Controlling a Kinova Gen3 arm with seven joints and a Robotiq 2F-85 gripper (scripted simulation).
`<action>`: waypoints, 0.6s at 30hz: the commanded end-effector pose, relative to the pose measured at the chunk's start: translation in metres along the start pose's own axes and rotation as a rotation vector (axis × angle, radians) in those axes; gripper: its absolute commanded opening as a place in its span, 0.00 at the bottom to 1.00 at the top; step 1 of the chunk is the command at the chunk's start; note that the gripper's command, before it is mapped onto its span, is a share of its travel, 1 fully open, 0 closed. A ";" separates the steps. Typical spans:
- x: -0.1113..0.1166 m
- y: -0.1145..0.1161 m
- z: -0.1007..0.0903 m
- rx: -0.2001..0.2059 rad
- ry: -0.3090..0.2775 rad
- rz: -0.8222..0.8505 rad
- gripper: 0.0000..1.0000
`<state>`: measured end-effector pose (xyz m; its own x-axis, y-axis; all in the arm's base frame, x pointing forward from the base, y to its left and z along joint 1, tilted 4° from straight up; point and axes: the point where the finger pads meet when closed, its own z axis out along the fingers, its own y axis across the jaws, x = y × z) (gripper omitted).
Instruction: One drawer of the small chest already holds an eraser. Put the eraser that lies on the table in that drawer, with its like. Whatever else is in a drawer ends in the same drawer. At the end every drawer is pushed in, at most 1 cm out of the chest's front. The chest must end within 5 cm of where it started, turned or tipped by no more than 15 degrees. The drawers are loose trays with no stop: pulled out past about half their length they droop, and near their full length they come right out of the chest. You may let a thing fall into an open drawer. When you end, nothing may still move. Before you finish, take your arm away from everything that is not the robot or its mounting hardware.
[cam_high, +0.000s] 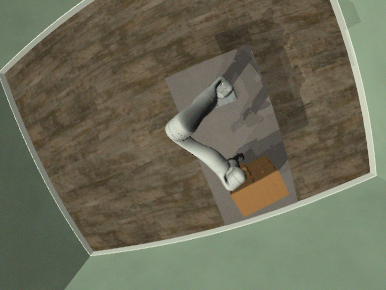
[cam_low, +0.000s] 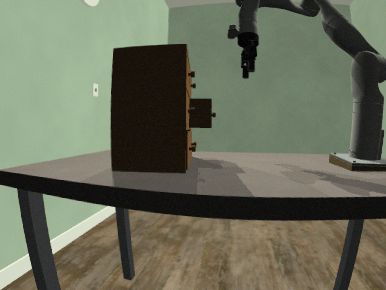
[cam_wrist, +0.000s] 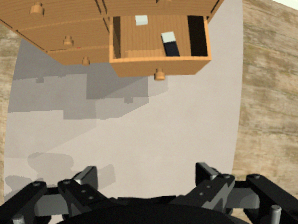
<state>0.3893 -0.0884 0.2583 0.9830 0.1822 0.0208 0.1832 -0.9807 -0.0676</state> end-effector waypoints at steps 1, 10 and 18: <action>0.003 -0.003 -0.001 0.002 -0.005 -0.008 1.00; 0.003 -0.003 -0.001 0.002 -0.021 -0.008 1.00; 0.003 -0.003 -0.002 0.001 -0.031 -0.008 1.00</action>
<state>0.3908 -0.0860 0.2596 0.9818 0.1895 -0.0097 0.1884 -0.9797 -0.0689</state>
